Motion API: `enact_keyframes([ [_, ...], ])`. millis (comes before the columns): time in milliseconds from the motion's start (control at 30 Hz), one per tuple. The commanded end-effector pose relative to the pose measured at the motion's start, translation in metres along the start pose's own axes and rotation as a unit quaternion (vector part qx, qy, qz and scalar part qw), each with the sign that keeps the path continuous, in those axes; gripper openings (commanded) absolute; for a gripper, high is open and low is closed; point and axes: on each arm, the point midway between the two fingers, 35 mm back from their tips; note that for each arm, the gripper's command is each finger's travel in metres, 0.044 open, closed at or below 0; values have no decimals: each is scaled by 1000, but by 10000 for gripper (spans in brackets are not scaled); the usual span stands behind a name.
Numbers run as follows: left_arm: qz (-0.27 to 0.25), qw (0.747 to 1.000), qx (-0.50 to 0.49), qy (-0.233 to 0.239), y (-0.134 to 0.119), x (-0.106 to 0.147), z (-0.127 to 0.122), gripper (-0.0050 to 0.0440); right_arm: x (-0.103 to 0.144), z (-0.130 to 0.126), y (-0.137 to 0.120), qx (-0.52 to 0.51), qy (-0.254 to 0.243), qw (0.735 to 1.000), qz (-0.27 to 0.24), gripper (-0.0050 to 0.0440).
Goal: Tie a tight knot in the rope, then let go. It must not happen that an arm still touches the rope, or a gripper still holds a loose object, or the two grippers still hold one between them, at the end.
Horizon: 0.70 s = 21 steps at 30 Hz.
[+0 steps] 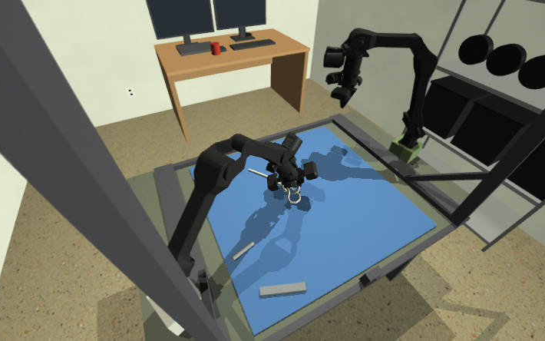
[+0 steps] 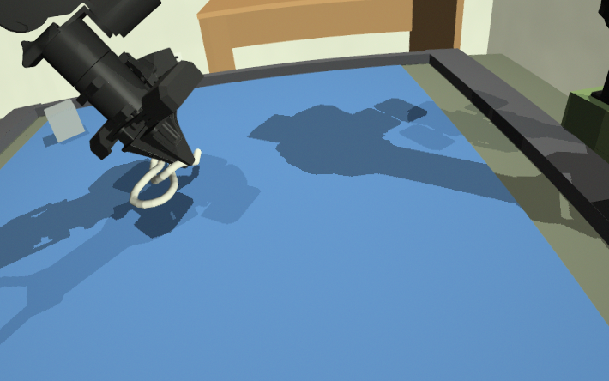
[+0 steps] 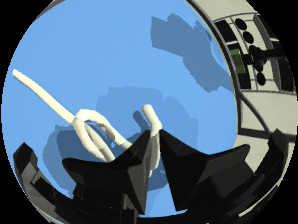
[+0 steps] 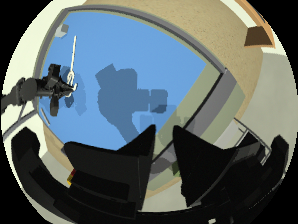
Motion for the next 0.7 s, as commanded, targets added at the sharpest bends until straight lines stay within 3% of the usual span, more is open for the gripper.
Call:
enact_keyframes([
  [0,-12,1000,-2,-9,7,11,-10,20,8,-1,-1,1,3,1000,-12,85],
  [267,-12,1000,-2,-10,12,2,-20,20,8,-1,-1,1,3,1000,-12,85],
  [467,-13,1000,-2,-11,20,-21,-45,20,8,-1,-1,1,3,1000,-12,85],
  [667,-13,1000,-2,-11,21,-25,-48,20,8,-1,-1,1,3,1000,-12,85],
])
Point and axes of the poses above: on each arm, the point midway between the two fingers, 35 mm back from their tips, its own x axis back along the fingers, its own z axis across the jaws, y = z × x, and after that the axes turned 6 degrees about x, right-handed
